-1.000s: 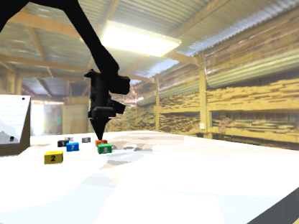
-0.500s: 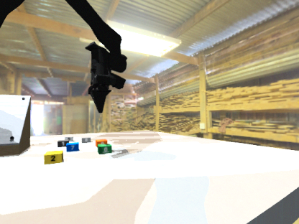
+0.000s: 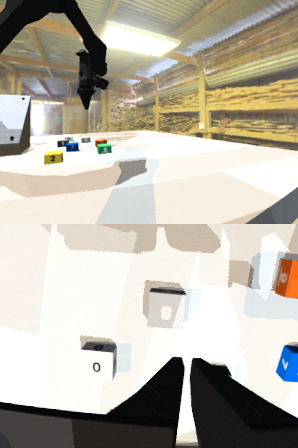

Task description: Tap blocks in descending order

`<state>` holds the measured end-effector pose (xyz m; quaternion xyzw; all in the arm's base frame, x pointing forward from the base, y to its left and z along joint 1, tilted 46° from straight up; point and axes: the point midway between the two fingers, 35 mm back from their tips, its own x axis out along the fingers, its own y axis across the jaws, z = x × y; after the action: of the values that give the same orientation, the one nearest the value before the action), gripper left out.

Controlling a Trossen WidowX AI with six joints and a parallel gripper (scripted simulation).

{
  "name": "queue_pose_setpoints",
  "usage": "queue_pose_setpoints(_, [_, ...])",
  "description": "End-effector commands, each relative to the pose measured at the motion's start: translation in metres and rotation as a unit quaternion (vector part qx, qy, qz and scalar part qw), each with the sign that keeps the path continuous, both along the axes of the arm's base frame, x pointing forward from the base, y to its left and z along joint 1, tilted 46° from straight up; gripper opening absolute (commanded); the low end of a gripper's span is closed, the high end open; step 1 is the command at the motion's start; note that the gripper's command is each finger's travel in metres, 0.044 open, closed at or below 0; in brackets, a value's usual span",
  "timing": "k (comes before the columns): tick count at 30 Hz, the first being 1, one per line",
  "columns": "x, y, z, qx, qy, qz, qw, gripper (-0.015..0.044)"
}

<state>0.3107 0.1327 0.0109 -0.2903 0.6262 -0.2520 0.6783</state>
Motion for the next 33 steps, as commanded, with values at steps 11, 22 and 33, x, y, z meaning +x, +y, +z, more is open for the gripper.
queue_pose_setpoints(11, [0.005, -0.052, -0.065, 0.002, -0.009, -0.012, 1.0, 0.002])
queue_pose_setpoints(22, [0.006, -0.059, -0.071, 0.002, -0.009, -0.012, 1.0, 0.002])
queue_pose_setpoints(33, [0.008, -0.071, -0.083, 0.001, -0.01, -0.012, 1.0, 0.002])
